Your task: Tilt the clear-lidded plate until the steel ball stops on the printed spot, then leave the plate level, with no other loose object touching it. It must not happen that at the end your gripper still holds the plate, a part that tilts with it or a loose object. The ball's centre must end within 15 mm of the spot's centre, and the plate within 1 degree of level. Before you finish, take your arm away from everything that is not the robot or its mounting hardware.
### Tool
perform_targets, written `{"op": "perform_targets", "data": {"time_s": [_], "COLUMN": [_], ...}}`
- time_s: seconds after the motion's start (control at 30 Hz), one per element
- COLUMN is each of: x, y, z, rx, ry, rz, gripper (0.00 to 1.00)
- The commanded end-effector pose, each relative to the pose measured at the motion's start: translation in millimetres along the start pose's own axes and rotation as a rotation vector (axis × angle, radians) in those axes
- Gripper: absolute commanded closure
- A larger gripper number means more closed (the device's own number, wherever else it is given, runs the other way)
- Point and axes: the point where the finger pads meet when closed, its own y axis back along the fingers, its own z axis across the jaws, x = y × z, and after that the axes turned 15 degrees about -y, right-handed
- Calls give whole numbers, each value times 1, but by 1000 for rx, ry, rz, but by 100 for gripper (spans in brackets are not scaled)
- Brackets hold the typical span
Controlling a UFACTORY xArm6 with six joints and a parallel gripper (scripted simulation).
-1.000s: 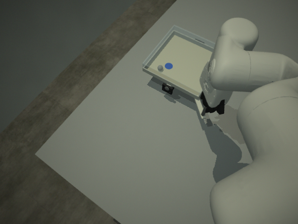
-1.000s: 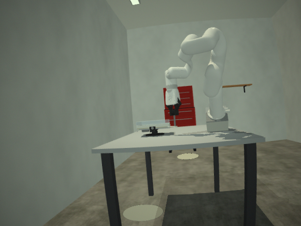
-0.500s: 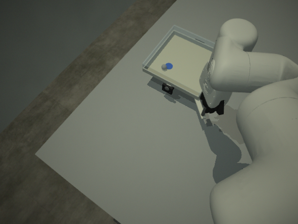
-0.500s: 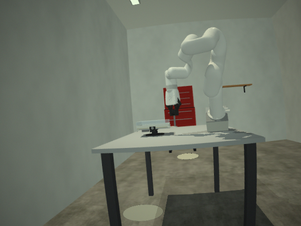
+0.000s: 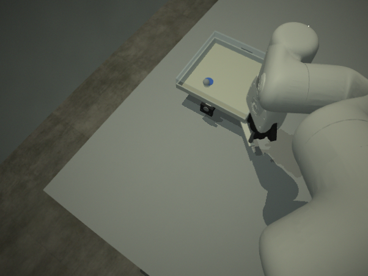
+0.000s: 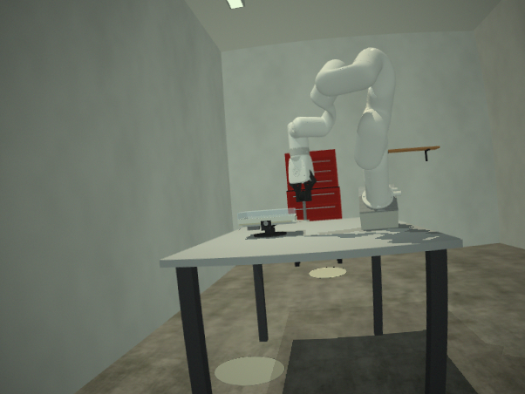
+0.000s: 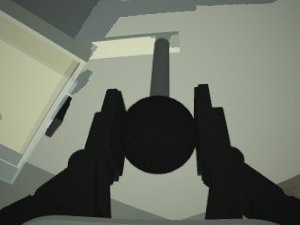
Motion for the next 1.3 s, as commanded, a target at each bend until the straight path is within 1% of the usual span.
{"op": "perform_targets", "data": {"time_s": [0.0, 0.73, 1.27], "x": [-1, 0, -1], "y": [1, -1, 3], "z": [-1, 0, -2], "rx": [3, 3, 3], "ry": [1, 1, 1], "rz": [-2, -2, -1], "gripper": [100, 100, 100]}}
